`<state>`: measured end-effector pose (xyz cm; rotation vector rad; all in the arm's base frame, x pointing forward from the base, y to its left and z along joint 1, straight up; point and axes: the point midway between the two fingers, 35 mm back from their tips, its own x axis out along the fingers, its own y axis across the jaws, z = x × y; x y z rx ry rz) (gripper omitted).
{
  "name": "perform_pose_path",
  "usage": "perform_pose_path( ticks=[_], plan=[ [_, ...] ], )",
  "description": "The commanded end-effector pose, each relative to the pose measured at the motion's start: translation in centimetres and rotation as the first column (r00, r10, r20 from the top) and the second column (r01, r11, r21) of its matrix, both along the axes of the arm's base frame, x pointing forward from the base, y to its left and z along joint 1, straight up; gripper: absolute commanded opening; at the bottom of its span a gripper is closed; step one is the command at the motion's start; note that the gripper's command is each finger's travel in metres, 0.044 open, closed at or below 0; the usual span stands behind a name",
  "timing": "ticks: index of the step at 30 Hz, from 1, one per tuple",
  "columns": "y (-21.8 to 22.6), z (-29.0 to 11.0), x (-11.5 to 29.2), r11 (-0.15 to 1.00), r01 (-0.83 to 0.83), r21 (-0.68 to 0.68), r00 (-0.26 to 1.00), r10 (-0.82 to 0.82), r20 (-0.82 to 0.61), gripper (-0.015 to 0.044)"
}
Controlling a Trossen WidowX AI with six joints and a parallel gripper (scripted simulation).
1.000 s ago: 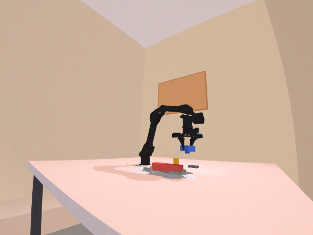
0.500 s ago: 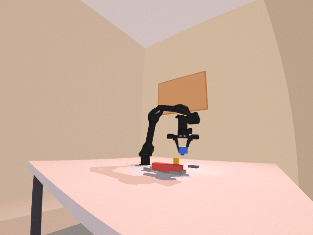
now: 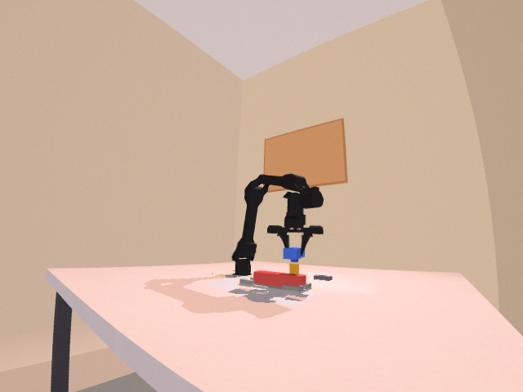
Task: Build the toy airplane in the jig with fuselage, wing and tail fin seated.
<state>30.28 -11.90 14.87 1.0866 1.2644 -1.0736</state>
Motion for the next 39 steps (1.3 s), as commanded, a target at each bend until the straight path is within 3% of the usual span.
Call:
perform_pose_path(
  ticks=[1, 9, 17, 39],
  plan=[
    [-1.2, 0.0, -0.8, 0.996, 0.089, -0.006, 0.996, -0.089, 0.009, 0.0000],
    [-2.9, -0.4, -1.9, 0.977, 0.213, -0.004, 0.977, -0.213, 0.009, 0.0000],
    [-2.9, -0.4, -1.9, 0.977, 0.213, -0.004, 0.977, -0.213, 0.009, 0.0195],
    [-2.9, -0.4, -1.9, 0.977, 0.213, -0.004, 0.977, -0.213, 0.009, 0.0195]
  ],
)
